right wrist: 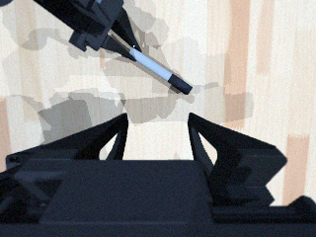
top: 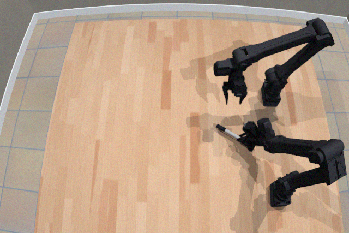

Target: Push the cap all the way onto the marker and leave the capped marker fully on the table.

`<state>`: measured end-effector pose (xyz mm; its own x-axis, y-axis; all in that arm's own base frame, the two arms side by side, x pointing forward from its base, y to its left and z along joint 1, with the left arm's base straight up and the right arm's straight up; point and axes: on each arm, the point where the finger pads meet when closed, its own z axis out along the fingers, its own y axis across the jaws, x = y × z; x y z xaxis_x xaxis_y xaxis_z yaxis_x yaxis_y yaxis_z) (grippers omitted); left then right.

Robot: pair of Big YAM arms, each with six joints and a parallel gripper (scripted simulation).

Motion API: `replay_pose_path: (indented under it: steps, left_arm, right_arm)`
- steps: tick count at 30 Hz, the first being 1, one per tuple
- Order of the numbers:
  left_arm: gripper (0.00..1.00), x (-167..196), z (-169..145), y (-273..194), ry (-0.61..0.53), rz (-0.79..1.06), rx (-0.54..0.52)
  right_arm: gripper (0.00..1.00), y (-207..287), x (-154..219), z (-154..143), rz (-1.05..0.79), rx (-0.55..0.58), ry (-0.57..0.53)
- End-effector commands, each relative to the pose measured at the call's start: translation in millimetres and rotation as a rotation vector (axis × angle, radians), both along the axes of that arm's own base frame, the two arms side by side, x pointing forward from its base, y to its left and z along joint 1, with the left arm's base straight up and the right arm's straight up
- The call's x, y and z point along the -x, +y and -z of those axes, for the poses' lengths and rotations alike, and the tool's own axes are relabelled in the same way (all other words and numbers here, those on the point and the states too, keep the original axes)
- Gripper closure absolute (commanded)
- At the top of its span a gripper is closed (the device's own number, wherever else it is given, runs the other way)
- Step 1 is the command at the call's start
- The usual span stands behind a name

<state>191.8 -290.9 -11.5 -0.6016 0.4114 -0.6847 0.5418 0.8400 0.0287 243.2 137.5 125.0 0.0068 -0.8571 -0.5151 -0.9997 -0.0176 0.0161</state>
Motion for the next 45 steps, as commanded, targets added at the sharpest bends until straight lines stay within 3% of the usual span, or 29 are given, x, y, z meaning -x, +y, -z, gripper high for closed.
replay_pose_path:
  steps: [1,20,22,26,39,45]
  left_arm:
    - [0.89,-3.2,7.7,-6.9,-0.008,-0.032,0.046]
    - [0.89,-4.7,19.4,-11.1,-0.012,-0.026,0.05]
    - [0.67,-4.4,19.7,-10.9,-0.011,-0.025,0.049]
    - [0.67,-1.2,18.2,-3.1,-0.01,-0.026,0.045]
    - [0.67,38.2,-36.7,10.9,-0.016,-0.028,0.073]
    - [0.67,43.7,-31.9,16.2,-0.011,-0.027,0.057]
  right_arm:
    - [0.35,2.5,-7.9,-10.2,-0.01,-0.008,-0.021]
    - [0.35,2.5,-7.9,-10.2,-0.01,-0.008,-0.021]
    - [0.35,2.5,-7.9,-10.2,-0.01,-0.008,-0.021]
    - [0.35,2.5,-7.9,-10.2,-0.01,-0.008,-0.021]
    - [0.35,2.5,-7.9,-10.2,-0.01,-0.008,-0.021]
    - [0.35,2.5,-7.9,-10.2,-0.01,-0.008,-0.021]
